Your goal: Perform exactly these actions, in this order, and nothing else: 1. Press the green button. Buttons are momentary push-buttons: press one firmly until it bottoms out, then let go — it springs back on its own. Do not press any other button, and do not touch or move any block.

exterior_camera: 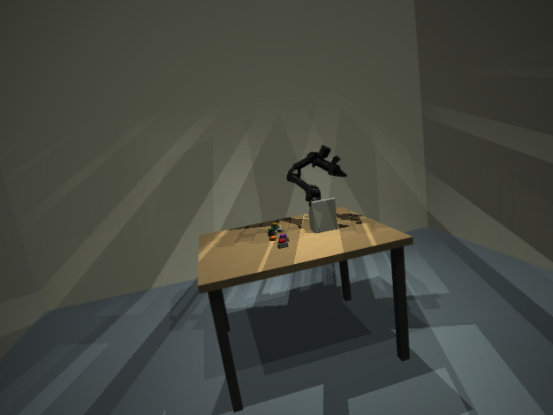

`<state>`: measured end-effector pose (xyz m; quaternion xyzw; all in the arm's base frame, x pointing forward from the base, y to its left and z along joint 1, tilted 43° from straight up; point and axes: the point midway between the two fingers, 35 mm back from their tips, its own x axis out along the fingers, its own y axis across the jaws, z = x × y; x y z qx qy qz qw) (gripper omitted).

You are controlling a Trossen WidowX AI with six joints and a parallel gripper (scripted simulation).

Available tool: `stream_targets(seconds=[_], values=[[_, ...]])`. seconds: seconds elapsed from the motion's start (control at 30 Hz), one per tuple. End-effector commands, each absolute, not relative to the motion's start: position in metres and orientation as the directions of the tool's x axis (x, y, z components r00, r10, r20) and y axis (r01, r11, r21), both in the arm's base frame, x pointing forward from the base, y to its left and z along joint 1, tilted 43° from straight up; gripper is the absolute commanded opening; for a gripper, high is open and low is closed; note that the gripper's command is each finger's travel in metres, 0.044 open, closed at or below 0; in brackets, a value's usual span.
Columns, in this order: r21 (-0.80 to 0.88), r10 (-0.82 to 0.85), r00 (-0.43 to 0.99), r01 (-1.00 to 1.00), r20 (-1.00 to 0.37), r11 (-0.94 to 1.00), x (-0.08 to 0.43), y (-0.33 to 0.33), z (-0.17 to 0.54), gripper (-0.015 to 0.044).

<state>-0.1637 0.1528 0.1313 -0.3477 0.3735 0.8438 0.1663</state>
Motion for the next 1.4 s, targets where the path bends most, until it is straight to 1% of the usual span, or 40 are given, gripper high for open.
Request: stream_targets(seconds=[0.0,0.13,0.27,0.37,0.5,0.63,0.83,1.0,1.17,1.37], values=[[0.514,0.025,-0.701,-0.545,-0.713,-0.663,-0.163,0.154,0.131,0.04],[0.486,0.107,-0.651,-0.656,-0.751,-0.577,-0.141,0.175,0.125,0.04],[0.425,0.231,-0.528,-0.823,-0.817,-0.376,-0.093,0.208,0.115,0.04],[0.369,0.273,-0.419,-0.904,-0.866,-0.216,-0.056,0.222,0.107,0.04],[0.268,0.282,-0.246,-0.963,-0.927,0.04,0.003,0.232,0.096,0.04],[0.151,0.231,-0.084,-0.945,-0.969,0.29,0.064,0.227,0.088,0.04],[-0.043,0.061,0.101,-0.794,-0.993,0.607,0.15,0.191,0.078,0.04],[-0.214,-0.134,0.176,-0.588,-0.975,0.78,0.21,0.14,0.074,0.04],[-0.383,-0.344,0.17,-0.35,-0.924,0.855,0.252,0.073,0.074,0.04],[-0.572,-0.569,0.062,-0.081,-0.82,0.816,0.279,-0.018,0.077,0.04]])
